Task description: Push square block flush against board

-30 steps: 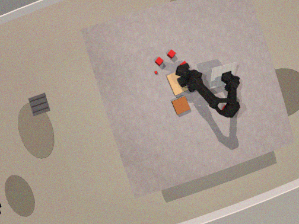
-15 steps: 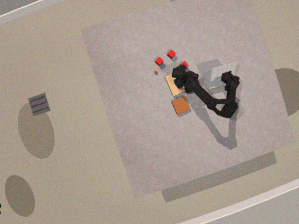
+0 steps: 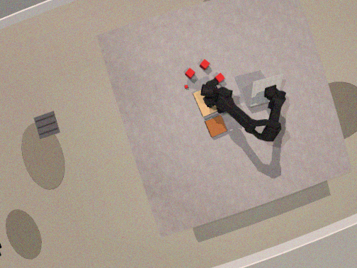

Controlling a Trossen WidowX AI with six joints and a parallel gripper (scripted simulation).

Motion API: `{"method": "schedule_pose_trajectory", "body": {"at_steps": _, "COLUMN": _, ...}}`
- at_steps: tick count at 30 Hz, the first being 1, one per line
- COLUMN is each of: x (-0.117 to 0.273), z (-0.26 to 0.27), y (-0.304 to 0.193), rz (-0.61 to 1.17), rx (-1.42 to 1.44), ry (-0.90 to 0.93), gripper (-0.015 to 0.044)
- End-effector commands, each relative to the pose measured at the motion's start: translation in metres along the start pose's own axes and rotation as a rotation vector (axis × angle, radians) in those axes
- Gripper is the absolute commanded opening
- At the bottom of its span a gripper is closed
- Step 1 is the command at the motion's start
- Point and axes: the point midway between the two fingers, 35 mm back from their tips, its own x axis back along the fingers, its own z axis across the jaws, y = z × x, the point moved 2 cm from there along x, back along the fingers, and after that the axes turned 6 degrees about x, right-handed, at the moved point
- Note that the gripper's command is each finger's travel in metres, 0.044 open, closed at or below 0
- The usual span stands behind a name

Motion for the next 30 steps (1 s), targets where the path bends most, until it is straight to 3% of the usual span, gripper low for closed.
{"method": "schedule_pose_trajectory", "body": {"at_steps": 1, "x": -0.001, "z": -0.001, "y": 0.008, "rz": -0.005, "rx": 0.000, "ry": 0.003, "gripper": 0.0000}}
{"method": "schedule_pose_trajectory", "body": {"at_steps": 30, "x": -0.001, "z": 0.003, "y": -0.037, "rz": -0.003, "rx": -0.002, "ry": 0.003, "gripper": 0.0000}}
